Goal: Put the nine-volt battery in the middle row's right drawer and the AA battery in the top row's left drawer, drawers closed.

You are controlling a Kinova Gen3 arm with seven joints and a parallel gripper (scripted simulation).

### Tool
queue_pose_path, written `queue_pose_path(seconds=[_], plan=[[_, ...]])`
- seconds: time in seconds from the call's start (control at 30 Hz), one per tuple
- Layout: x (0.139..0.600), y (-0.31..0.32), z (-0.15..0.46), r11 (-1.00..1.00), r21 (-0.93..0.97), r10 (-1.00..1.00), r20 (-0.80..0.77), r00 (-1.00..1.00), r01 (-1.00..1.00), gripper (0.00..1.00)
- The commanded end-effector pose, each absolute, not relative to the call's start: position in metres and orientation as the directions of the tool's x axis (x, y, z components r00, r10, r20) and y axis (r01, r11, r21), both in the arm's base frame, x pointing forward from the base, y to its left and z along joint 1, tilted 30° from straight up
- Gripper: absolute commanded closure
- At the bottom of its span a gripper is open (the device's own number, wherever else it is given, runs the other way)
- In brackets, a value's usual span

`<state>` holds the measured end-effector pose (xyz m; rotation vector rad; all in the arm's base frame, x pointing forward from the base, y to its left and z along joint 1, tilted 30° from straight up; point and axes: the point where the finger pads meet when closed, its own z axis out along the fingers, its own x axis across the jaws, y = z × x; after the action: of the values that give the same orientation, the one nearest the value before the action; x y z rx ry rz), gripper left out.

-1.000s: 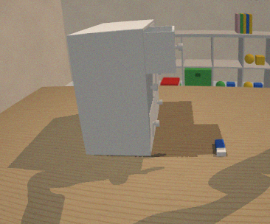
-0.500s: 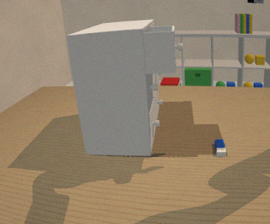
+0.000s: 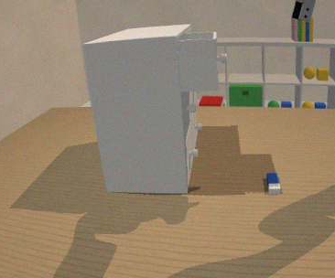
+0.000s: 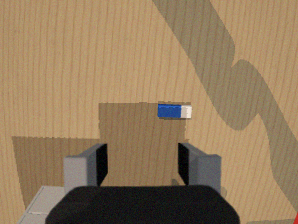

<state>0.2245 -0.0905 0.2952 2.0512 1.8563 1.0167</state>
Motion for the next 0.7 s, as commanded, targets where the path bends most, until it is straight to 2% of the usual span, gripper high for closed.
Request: queue_pose_path(seconds=[0.0,0.67], plan=[[0.226,-0.084,0.289,-0.215,0.576,0.929,0.37,-0.017,0.789,0.0],[0.268,-0.073,0.263,-0.284,0.74,0.929,0.37,-0.016,0.609,0.0]])
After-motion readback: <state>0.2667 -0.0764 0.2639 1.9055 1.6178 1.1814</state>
